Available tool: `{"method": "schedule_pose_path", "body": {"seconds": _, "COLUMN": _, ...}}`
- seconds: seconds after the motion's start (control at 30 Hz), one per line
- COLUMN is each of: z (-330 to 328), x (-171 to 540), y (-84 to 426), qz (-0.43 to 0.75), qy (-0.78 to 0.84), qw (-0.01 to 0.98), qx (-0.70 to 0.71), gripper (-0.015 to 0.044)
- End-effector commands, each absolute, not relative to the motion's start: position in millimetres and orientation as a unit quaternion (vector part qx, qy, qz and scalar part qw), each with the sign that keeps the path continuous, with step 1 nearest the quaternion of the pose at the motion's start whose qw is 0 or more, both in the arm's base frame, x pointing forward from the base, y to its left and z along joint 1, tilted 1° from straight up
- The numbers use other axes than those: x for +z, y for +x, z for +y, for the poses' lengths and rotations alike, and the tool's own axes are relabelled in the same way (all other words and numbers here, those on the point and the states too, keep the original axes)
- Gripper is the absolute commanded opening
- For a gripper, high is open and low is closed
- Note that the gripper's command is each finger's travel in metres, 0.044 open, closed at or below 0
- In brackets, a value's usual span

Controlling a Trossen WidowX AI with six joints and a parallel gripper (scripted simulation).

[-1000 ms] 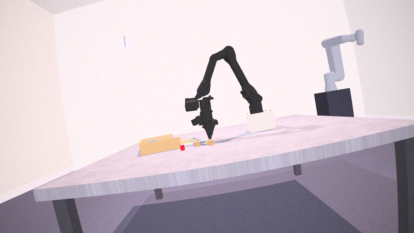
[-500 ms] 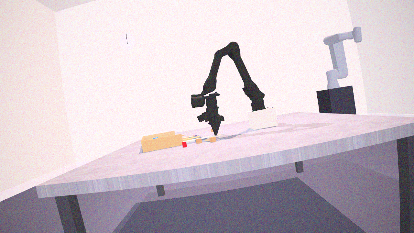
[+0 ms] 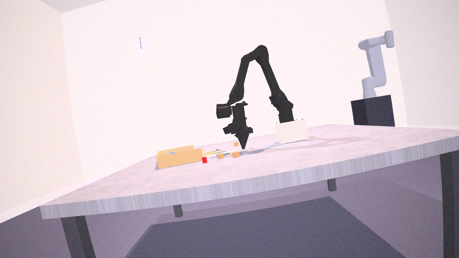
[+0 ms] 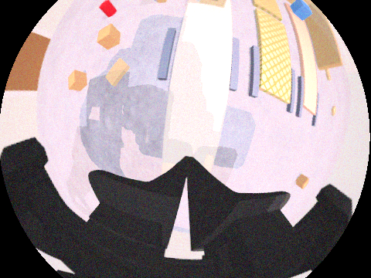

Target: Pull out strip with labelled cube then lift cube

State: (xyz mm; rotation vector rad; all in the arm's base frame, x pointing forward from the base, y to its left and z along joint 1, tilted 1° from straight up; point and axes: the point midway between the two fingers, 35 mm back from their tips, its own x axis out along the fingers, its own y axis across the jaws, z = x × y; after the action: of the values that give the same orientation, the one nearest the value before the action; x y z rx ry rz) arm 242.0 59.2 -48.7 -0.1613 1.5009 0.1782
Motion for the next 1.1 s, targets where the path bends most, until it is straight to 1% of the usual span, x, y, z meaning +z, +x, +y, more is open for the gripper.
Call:
{"method": "schedule_pose_path", "body": {"seconds": 0.0, "z": 55, "x": -53, "y": 228, "qz": 0.69, "qy": -0.076, "qw": 0.715, "qx": 0.081, "gripper": 0.0}}
{"method": "schedule_pose_path", "body": {"seconds": 1.07, "z": 44, "x": -55, "y": 185, "qz": 0.692, "qy": -0.076, "qw": 0.714, "qx": 0.08, "gripper": 0.0}}
